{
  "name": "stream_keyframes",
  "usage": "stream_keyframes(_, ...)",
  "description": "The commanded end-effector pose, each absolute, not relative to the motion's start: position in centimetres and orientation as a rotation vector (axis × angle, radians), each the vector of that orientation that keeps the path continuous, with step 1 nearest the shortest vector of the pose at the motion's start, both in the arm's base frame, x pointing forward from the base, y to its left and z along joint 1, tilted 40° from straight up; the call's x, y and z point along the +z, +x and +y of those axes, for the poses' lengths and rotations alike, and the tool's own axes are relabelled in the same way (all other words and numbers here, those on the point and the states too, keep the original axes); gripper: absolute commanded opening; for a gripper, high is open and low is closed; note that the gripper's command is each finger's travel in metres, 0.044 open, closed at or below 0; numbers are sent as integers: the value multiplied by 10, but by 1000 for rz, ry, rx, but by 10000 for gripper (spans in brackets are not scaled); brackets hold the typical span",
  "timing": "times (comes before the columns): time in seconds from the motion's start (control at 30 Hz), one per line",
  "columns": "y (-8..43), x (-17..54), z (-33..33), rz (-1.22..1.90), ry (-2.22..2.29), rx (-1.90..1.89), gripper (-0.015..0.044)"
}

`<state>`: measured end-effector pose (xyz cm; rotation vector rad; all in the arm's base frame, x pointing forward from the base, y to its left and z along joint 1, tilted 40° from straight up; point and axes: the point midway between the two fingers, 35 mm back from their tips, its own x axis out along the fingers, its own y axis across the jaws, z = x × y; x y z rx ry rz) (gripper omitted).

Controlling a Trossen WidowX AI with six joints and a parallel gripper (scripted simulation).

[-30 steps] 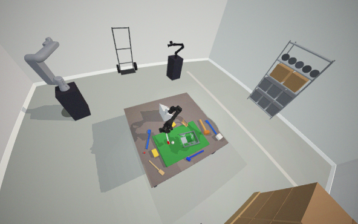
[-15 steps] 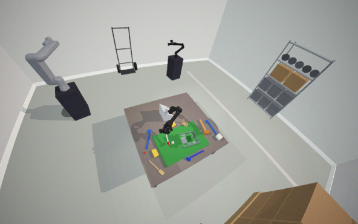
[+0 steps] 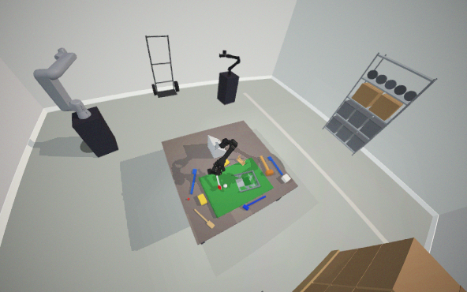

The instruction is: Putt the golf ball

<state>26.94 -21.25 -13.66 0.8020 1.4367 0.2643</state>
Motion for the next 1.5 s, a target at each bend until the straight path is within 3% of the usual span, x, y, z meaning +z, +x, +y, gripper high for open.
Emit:
stream_keyframes(0.0,269,-136,-214,1435,802,262,0)
stream_keyframes(0.73,262,-156,-228,1432,814,260,0)
stream_keyframes(1.1,303,-73,-135,1428,815,263,0)
stream_keyframes(1.47,300,-50,-152,1428,814,262,0)
